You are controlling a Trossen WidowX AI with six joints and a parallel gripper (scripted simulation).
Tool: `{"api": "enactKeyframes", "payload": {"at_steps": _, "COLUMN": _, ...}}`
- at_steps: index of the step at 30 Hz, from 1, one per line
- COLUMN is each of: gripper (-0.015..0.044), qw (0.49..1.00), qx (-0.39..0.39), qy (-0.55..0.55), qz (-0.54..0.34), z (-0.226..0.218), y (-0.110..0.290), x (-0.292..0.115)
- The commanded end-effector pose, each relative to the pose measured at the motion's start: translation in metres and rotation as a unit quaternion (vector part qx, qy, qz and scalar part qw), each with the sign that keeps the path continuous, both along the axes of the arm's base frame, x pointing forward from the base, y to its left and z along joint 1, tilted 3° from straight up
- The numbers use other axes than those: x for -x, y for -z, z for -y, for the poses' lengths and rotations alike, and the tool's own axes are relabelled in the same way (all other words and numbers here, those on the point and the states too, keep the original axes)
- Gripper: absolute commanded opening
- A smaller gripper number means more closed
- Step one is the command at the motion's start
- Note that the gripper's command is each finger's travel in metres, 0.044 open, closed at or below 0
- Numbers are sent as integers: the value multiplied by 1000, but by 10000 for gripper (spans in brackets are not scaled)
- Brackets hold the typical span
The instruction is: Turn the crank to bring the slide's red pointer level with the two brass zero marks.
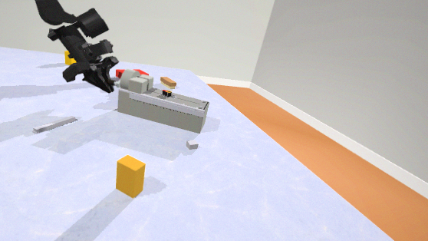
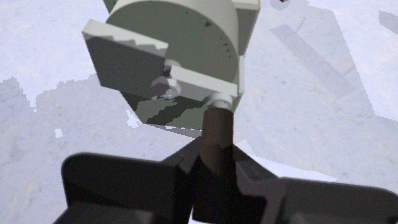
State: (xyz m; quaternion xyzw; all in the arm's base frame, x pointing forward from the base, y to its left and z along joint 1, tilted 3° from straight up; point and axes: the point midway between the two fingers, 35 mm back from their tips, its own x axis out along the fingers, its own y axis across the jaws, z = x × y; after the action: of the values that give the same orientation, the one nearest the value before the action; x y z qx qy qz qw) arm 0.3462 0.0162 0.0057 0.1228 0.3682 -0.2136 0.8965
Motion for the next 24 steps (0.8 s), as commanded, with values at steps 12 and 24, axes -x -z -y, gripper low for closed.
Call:
{"api": "enactKeyframes", "payload": {"at_steps": 12, "gripper": 0, "qw": 1000, "qx": 3, "qy": 1, "qz": 1, "z": -1, "y": -27, "x": -1}}
{"api": "enactKeyframes", "payload": {"at_steps": 24, "gripper": 0, "qw": 1000, "qx": 3, "qy": 1, "qz": 1, "z": -9, "y": -37, "x": -5}}
